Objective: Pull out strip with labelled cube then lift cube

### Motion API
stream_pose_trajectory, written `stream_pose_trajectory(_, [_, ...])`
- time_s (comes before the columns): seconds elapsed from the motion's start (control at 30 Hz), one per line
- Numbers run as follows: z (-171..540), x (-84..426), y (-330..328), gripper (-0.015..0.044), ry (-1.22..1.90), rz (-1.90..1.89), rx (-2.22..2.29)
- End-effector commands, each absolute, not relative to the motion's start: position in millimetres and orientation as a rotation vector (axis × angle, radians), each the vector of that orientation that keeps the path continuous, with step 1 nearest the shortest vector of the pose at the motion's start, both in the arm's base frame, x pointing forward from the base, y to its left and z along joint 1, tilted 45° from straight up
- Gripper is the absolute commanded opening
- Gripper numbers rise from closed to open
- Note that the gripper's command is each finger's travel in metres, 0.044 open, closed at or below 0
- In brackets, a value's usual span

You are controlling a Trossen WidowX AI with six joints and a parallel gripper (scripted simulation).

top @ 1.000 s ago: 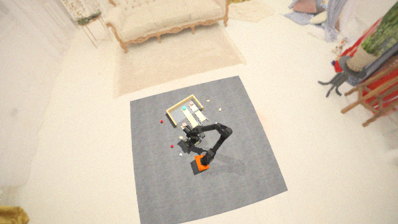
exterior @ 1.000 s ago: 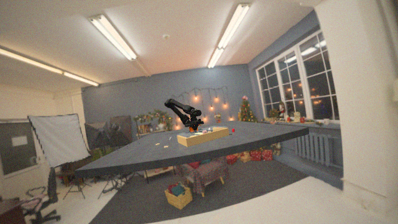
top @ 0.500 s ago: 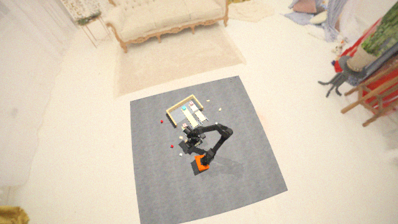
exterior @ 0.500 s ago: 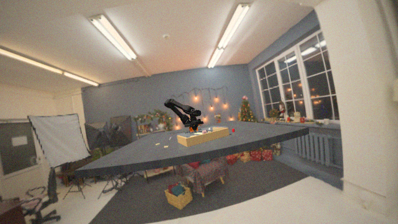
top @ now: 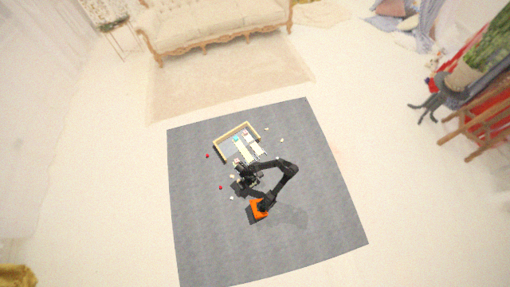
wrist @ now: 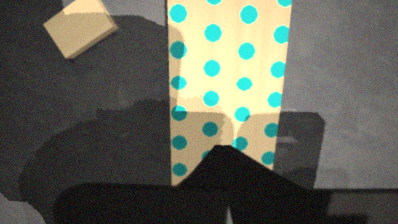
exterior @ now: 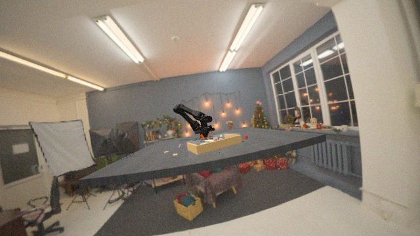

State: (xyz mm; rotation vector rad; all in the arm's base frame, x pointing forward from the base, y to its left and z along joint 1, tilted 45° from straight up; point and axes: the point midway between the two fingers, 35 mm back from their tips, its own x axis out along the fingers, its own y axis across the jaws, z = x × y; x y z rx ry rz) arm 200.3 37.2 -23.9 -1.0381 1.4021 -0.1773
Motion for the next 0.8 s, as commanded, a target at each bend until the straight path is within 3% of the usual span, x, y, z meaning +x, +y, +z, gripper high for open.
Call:
stream_pose_trajectory(0.0, [-26,192,30,0.0,1.433,-0.181,-1.045])
stream_pose_trajectory(0.43, [-26,192,30,0.0,1.433,-0.181,-1.045])
stream_pose_trajectory(0.77, [6,193,66,0.0,1.433,-0.179,-1.043])
